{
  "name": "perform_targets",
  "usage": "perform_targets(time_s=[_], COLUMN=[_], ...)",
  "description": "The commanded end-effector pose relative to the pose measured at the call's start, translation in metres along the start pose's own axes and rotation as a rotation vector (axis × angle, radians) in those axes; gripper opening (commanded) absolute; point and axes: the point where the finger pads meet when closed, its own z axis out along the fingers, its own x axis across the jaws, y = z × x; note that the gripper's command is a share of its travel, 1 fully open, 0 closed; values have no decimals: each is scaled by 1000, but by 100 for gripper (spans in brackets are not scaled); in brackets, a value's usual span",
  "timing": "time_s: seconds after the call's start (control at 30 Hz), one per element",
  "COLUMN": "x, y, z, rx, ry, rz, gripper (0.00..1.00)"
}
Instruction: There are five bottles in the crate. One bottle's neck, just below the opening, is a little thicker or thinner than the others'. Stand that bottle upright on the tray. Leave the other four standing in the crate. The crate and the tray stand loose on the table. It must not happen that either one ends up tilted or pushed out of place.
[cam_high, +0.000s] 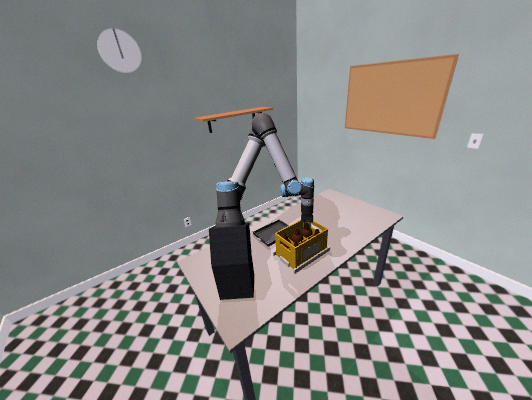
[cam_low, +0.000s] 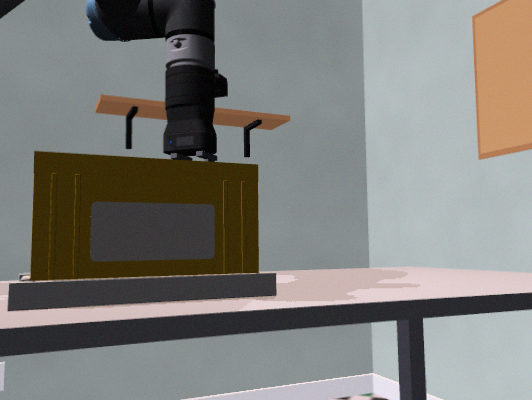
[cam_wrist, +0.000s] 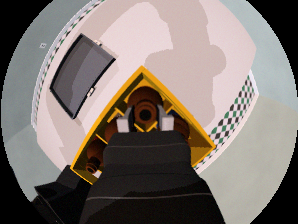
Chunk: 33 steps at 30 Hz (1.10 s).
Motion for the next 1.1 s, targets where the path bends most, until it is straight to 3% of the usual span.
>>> perform_targets(time_s=[0.0,0.7,0.73,1.07], x=[0,0,0,0], y=[0,0,0,0], z=[0,0,0,0], rx=[0,0,0,0], ry=[1,1,1,1], rz=[0,0,0,0], gripper=[0,0,100,100])
